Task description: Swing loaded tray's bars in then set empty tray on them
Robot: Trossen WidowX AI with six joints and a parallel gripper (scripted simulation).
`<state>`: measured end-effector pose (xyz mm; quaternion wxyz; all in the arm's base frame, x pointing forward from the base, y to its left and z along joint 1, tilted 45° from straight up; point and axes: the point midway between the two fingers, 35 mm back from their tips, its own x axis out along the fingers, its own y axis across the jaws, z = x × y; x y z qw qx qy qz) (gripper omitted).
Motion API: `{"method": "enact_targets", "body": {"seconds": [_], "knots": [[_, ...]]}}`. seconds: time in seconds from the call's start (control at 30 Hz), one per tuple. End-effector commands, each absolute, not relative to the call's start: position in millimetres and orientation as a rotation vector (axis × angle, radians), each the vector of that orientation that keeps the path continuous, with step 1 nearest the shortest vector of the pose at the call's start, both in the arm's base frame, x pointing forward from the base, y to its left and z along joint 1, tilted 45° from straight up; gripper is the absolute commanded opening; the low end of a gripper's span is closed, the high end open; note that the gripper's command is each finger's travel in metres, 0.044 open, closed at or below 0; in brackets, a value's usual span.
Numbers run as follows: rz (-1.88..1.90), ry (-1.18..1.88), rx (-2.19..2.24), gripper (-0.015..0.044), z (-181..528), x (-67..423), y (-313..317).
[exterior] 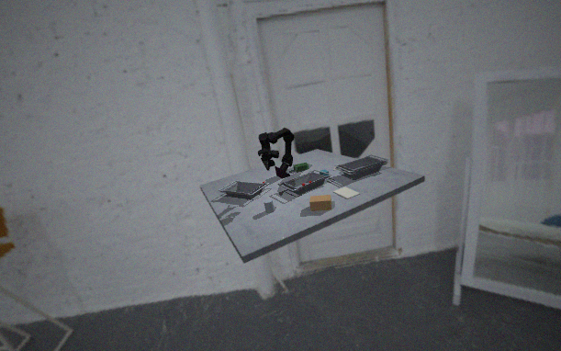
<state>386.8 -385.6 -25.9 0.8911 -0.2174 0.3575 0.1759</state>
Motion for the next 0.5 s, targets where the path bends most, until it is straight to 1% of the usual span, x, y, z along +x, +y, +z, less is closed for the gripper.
{"method": "enact_targets", "body": {"seconds": [0.0,0.37,0.47], "knots": [[0.495,0.971,0.004,0.0085,-55.3,390.5,-313.3],[0.597,1.379,0.558,0.0085,-48.1,374.5,-216.9],[0.599,1.39,0.569,0.0085,-47.4,373.9,-214.9]]}}
